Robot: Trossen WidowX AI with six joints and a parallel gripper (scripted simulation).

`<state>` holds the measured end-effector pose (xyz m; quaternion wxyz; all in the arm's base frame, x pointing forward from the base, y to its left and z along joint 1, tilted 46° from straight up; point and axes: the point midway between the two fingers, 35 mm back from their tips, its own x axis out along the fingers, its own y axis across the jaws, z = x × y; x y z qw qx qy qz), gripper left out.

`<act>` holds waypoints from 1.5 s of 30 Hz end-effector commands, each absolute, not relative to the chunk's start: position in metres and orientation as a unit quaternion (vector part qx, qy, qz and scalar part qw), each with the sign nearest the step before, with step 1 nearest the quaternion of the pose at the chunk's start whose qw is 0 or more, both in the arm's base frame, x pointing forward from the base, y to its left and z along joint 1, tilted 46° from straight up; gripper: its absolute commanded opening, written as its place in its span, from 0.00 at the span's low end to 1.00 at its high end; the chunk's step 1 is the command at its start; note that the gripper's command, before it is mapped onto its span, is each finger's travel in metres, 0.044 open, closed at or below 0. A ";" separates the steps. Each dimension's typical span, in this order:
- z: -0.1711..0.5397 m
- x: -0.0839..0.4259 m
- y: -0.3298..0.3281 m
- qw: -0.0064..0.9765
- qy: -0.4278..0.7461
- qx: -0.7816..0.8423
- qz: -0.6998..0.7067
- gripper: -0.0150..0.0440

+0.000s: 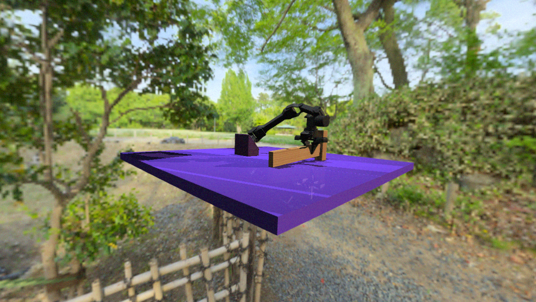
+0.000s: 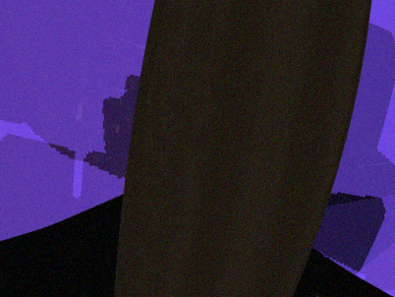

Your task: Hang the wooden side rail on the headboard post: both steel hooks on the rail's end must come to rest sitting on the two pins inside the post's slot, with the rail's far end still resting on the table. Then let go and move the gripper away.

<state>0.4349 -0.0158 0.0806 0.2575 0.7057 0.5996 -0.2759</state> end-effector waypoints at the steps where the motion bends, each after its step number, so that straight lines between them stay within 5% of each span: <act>1: 0.085 0.436 -0.020 0.258 0.593 0.711 -0.276 0.25; 45: 0.089 0.436 -0.017 0.258 0.593 0.711 -0.276 0.25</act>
